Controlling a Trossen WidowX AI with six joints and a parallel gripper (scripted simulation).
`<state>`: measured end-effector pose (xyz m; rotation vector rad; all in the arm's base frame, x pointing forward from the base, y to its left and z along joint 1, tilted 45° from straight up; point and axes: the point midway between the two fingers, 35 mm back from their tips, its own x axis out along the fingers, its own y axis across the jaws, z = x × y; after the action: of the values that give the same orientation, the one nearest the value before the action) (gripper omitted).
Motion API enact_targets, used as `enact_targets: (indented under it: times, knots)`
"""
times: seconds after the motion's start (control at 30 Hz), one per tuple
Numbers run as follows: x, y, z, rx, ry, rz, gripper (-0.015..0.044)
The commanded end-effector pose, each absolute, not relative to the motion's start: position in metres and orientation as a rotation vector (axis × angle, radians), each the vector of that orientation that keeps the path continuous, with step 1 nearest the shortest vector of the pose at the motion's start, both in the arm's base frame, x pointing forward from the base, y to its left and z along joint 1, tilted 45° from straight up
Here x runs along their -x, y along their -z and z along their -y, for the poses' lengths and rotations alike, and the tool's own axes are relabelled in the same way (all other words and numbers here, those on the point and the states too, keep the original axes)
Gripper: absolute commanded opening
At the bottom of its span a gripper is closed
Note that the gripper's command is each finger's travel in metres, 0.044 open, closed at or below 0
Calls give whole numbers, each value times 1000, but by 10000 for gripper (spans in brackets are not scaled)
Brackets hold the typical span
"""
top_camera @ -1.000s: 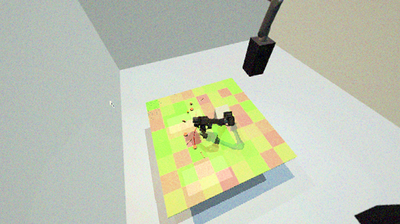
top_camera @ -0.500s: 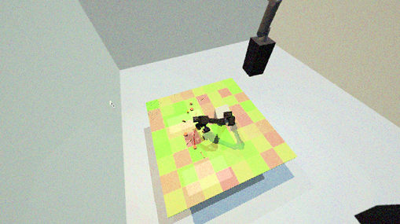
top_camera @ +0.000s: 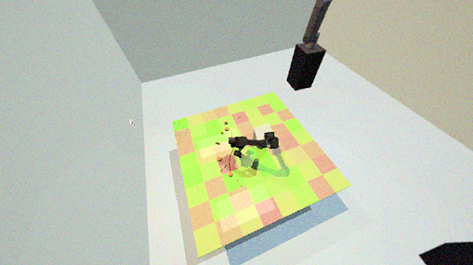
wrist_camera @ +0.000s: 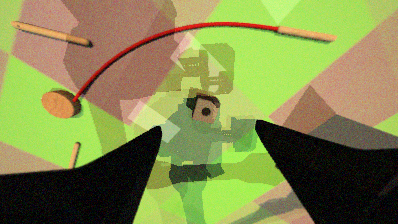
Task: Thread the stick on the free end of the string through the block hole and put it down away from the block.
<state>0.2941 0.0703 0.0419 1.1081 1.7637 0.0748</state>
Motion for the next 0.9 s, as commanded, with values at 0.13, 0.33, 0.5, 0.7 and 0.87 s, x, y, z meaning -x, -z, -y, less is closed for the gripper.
enact_targets:
  times: [0.13,0.33,0.5,0.7,0.87]
  knots:
    - [-291,-44,-69,-1329,220,-1823,440]
    - [-291,-44,-69,-1329,220,-1823,387]
    - [-291,-44,-69,-1329,220,-1823,256]
    - [-291,-44,-69,-1329,220,-1823,243]
    - [-291,-42,-70,-1329,220,-1823,243]
